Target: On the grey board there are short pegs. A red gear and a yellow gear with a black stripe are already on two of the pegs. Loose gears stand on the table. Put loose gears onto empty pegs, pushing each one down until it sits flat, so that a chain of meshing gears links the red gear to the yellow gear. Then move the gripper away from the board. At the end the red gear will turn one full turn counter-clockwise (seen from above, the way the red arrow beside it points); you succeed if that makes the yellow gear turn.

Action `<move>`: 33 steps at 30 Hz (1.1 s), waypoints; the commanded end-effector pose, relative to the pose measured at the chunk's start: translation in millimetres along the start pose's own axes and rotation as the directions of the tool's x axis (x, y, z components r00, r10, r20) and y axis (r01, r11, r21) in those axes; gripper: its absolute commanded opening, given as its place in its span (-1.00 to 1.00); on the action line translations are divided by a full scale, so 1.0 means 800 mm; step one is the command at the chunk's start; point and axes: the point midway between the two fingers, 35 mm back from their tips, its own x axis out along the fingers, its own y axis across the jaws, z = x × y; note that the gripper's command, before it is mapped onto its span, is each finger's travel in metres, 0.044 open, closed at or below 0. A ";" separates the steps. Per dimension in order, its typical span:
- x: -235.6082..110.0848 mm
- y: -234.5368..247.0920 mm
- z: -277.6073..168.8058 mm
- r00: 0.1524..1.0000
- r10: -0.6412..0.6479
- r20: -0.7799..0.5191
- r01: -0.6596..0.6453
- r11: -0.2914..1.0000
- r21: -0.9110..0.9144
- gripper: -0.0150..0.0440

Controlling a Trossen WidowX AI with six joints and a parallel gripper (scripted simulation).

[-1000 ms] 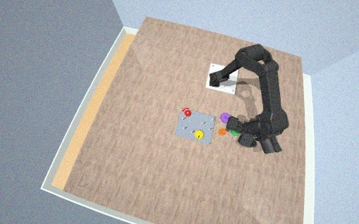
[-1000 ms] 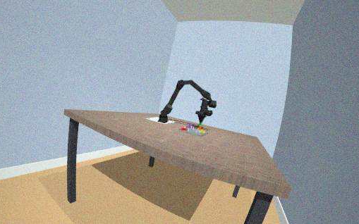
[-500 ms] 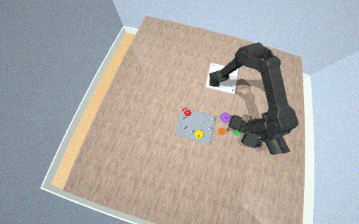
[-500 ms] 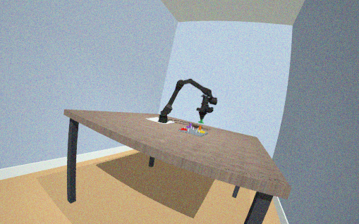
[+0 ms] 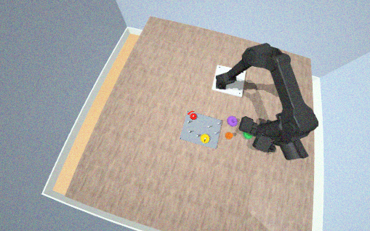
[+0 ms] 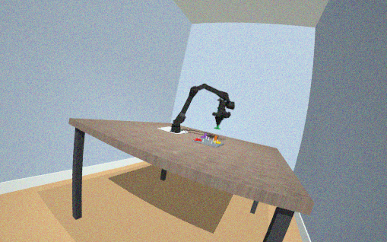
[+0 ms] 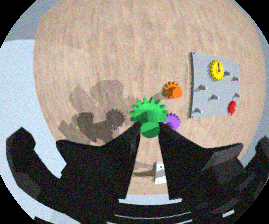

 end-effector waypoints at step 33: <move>-0.059 -0.031 0.008 1.000 0.004 0.013 -0.005 1.000 0.028 -0.49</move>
